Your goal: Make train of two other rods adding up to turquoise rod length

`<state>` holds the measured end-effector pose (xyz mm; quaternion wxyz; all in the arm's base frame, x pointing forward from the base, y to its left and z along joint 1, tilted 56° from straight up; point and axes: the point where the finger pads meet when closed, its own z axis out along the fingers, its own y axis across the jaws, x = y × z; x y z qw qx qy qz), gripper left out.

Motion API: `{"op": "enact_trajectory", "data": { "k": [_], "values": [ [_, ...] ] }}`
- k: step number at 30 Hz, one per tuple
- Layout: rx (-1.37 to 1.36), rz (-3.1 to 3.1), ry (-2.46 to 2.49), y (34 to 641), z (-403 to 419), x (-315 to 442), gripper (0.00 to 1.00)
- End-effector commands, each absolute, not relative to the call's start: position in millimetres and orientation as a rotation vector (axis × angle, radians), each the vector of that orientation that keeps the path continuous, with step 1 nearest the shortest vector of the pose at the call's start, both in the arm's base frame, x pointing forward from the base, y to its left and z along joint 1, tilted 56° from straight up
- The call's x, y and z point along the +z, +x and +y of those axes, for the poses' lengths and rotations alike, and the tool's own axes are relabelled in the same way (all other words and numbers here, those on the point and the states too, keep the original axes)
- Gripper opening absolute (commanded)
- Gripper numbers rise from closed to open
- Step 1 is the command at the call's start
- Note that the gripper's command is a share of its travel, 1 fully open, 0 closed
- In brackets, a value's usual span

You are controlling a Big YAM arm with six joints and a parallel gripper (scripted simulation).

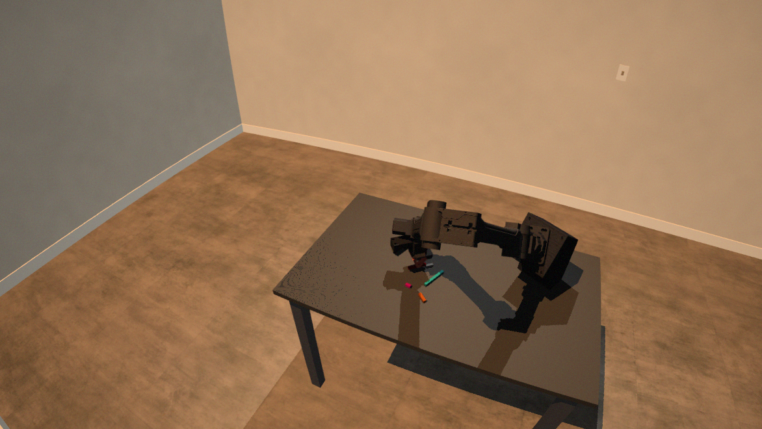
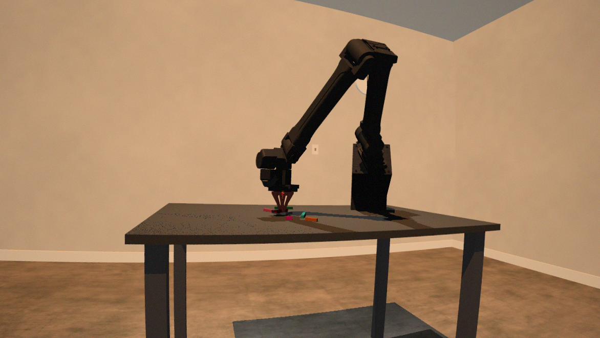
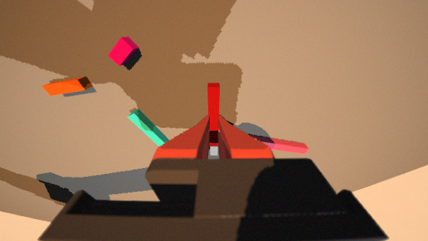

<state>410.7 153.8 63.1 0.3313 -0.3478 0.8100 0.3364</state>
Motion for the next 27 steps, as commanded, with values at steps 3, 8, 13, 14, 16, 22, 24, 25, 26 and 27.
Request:
{"op": "enact_trajectory", "data": {
  "k": [3, 8, 13, 14, 16, 22, 24, 25, 26, 27],
  "values": [
    [0.867, 2.103, -0.904, 420.0, 151.2, 64.6, 0.05],
    [0.878, 2.106, -0.912, 418.9, 160.7, 62.4, 0.05],
    [0.873, 2.109, -0.903, 421.3, 159.8, 60.5, 0.05],
    [0.873, 2.109, -0.903, 421.3, 159.8, 60.5, 0.05],
    [0.879, 2.106, -0.912, 420.2, 164.6, 59.7, 0.05],
    [0.873, 2.113, -0.893, 422.6, 159.3, 58.5, 0.05],
    [0.872, 2.111, -0.894, 422.6, 159.4, 59.8, 0.05],
    [0.872, 2.111, -0.894, 422.6, 159.4, 59.8, 0.05],
    [0.872, 2.111, -0.894, 422.6, 159.4, 59.8, 0.05],
    [0.872, 2.111, -0.894, 422.6, 159.4, 59.8, 0.05]
  ]
}}
